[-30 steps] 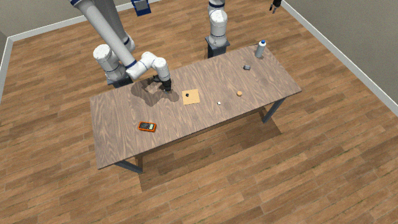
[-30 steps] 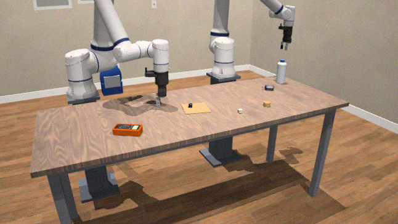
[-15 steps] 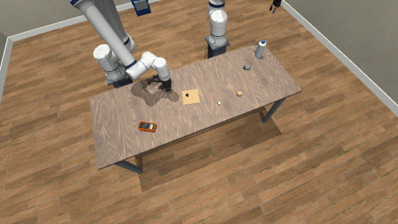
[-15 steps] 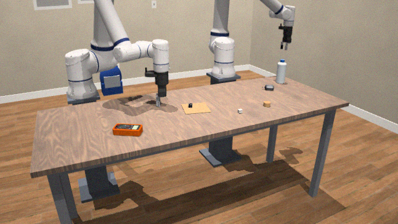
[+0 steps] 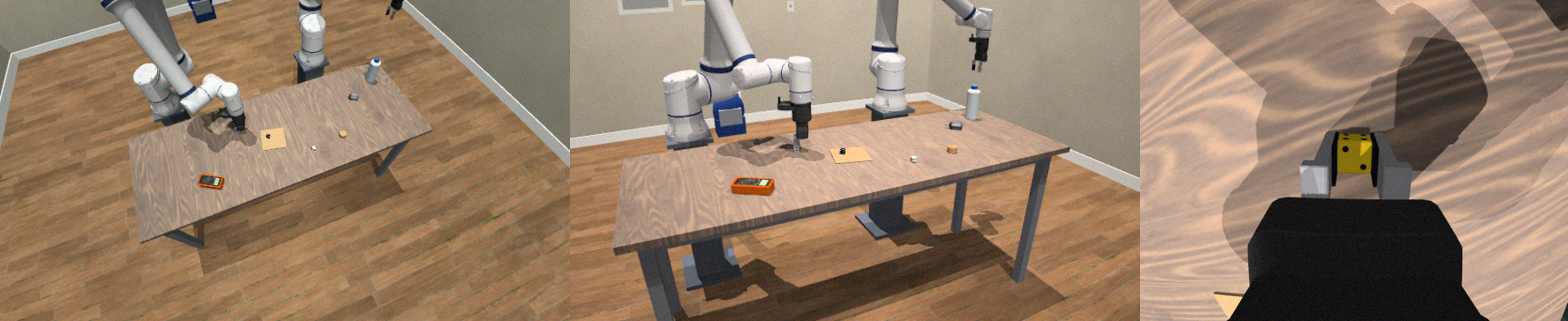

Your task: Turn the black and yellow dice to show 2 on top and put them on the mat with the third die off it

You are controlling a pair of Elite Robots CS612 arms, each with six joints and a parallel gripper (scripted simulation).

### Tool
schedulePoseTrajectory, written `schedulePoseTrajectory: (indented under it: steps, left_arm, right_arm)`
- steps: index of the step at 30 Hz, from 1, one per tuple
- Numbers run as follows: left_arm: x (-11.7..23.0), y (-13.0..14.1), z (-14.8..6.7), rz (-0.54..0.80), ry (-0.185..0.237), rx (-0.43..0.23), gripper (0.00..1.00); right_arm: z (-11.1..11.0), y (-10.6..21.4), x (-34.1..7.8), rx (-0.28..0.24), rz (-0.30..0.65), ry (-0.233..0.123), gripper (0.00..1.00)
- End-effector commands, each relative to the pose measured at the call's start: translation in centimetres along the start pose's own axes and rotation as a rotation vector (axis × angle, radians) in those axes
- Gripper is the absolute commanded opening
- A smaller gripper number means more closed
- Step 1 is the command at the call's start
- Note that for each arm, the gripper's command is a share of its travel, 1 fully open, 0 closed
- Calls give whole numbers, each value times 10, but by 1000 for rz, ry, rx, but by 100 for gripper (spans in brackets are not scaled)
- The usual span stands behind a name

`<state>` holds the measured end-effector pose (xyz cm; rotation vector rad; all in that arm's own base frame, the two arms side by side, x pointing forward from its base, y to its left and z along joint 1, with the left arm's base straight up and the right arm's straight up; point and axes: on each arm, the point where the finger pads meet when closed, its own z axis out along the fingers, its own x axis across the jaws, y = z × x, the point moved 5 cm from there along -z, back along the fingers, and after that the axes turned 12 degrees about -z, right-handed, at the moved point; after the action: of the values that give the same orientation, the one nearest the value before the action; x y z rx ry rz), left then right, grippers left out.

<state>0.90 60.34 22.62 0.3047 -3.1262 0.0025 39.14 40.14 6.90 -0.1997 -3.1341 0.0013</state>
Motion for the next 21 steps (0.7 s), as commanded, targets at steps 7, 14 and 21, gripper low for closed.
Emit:
schedulePoseTrajectory:
  steps: [7, 14, 21]
  left_arm:
    - [0, 0, -1, 0, -1, -1, 100]
    - [0, 0, -1, 0, -1, -1, 100]
    - [0, 0, -1, 0, -1, -1, 100]
  right_arm:
    - [-1, 0, 0, -1, 0, -1, 40]
    - [-1, 0, 0, -1, 0, -1, 40]
    - [-10, 0, 0, -1, 0, -1, 40]
